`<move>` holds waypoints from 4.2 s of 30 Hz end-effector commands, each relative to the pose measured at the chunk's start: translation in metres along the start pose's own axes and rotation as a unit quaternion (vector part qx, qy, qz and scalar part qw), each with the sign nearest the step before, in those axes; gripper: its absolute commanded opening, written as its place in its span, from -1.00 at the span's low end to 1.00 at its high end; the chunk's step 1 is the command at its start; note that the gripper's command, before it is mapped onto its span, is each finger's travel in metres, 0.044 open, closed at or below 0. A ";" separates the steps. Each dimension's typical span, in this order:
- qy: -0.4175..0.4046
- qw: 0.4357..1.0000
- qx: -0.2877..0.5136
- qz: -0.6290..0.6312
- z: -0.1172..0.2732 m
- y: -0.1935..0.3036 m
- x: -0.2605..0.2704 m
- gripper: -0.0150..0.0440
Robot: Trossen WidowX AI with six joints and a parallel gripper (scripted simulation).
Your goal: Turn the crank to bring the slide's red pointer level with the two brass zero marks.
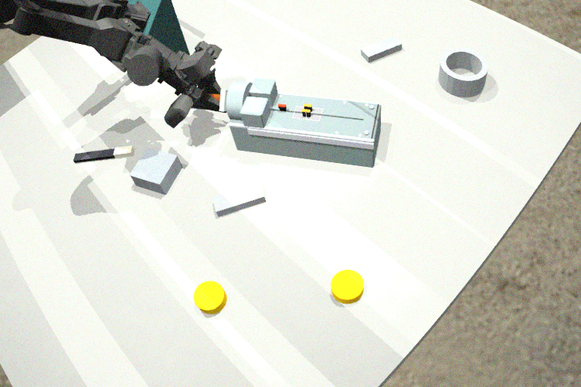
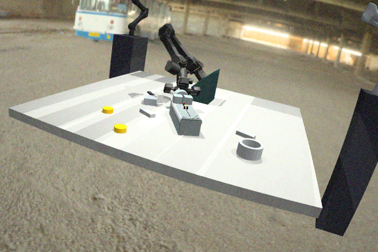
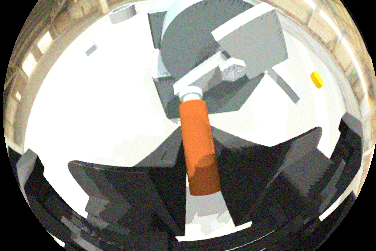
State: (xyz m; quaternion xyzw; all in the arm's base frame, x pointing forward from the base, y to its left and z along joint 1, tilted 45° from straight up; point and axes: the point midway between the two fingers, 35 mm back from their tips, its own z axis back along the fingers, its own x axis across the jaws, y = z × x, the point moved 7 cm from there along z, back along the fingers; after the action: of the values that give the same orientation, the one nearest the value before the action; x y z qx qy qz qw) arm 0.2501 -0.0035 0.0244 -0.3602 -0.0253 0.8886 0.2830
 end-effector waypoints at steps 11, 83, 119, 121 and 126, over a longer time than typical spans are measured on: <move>-0.006 1.000 -0.005 0.002 0.015 -0.014 0.009 -0.49; -0.011 1.000 -0.006 0.003 0.085 -0.091 0.006 1.00; 0.075 0.989 0.036 -0.119 0.023 -0.211 0.007 1.00; 0.075 0.989 0.036 -0.119 0.022 -0.210 0.007 1.00; 0.075 0.989 0.038 -0.121 -0.007 -0.187 0.007 1.00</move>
State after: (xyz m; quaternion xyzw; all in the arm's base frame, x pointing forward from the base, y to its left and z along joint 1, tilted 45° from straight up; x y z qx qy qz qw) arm 0.3372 0.1719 0.0815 -0.4125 -0.0231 0.8175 0.4011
